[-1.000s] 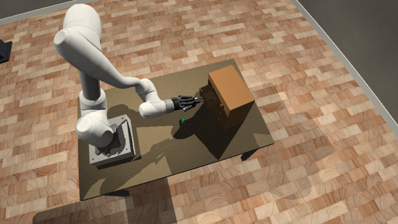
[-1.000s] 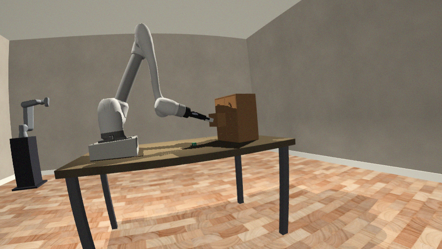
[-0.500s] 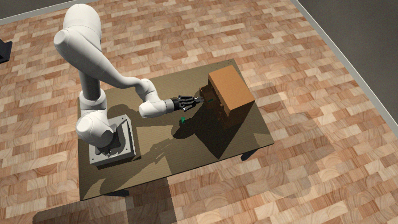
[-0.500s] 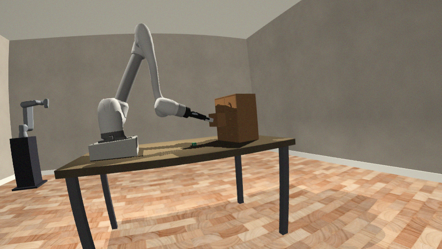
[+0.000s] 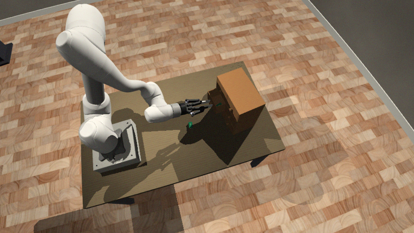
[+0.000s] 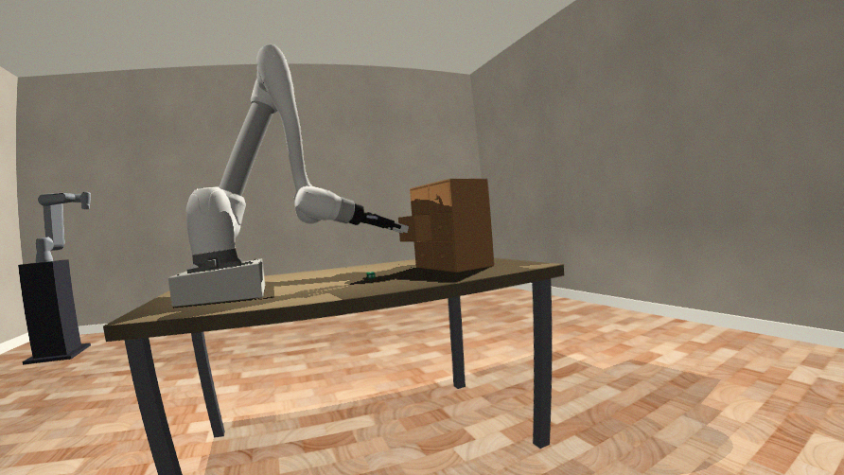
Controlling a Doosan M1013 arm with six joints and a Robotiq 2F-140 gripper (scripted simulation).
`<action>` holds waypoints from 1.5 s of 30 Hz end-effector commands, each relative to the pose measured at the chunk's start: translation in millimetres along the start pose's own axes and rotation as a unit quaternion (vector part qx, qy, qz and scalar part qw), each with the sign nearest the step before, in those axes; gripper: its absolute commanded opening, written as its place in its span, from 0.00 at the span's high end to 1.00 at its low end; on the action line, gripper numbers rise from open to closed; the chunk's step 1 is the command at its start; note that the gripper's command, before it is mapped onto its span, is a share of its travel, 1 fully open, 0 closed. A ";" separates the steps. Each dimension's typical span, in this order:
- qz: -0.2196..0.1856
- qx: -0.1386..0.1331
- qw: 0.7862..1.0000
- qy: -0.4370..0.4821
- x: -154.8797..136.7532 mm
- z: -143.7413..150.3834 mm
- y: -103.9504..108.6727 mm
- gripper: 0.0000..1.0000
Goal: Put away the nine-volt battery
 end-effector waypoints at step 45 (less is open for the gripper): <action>0.000 0.000 1.000 0.000 -15.2 1.3 100.9 0.80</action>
Point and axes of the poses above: the point where the finger pads meet when closed, its own y axis back along the fingers, its own z axis across the jaws, x = y × z, the point moved 4 cm from there along y, back along the fingers, and after that the axes turned 5 degrees about -y, right-handed, at the moved point
